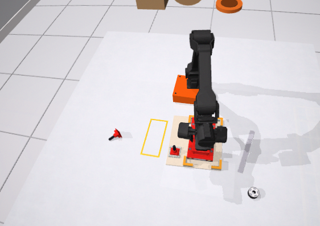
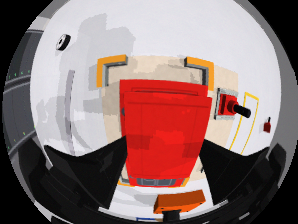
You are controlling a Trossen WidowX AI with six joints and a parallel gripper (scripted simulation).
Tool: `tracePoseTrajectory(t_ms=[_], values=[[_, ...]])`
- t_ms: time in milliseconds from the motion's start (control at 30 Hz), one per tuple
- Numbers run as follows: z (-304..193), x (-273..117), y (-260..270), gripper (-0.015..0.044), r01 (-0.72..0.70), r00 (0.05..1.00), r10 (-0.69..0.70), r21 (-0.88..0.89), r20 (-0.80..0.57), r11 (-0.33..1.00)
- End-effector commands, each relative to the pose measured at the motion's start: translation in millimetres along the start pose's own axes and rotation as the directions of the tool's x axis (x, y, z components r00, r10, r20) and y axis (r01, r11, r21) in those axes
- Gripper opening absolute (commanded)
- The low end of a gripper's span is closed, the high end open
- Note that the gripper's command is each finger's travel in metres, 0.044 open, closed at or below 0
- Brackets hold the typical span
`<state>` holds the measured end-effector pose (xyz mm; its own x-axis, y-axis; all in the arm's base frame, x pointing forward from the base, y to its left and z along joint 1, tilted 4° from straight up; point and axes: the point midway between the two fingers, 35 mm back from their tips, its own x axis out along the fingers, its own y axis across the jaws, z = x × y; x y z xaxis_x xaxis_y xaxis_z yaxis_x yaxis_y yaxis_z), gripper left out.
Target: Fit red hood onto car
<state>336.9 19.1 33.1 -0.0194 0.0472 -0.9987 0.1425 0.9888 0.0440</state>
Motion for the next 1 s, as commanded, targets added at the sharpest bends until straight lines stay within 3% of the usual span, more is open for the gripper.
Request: tracePoseTrajectory(t_ms=[0,967], values=[[-0.1,-2.4,0.1,0.0,-0.002,1.0,0.002,0.002,0.0,1.0],[-0.8,2.4,-0.1,0.0,-0.006,1.0,0.006,0.005,0.003,1.0]])
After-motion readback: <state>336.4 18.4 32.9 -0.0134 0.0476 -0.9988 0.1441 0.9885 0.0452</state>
